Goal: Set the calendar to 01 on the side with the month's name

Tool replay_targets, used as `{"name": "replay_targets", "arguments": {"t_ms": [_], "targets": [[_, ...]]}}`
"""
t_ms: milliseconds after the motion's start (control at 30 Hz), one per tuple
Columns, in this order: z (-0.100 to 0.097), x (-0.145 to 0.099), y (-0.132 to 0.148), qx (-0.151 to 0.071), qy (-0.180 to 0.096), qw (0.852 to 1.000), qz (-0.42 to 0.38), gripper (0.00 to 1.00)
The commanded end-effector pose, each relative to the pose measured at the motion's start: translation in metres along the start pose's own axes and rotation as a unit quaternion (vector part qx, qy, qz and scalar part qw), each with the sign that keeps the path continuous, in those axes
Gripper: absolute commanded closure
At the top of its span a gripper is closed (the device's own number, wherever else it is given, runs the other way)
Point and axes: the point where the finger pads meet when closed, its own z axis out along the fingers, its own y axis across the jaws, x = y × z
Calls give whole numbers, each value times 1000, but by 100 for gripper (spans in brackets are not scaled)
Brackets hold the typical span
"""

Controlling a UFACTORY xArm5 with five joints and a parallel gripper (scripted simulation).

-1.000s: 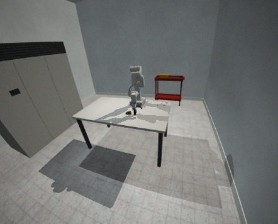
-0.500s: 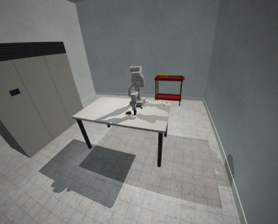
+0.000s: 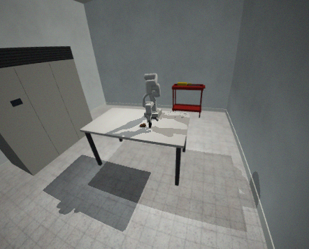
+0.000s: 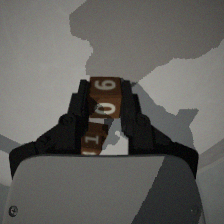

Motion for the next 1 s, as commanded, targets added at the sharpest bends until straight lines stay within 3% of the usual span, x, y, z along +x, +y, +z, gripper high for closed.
{"name": "replay_targets", "arguments": {"t_ms": [0, 967], "targets": [[-1, 0, 1, -2, 0, 1000, 0, 73], [3, 0, 1, -2, 0, 1000, 0, 73]]}}
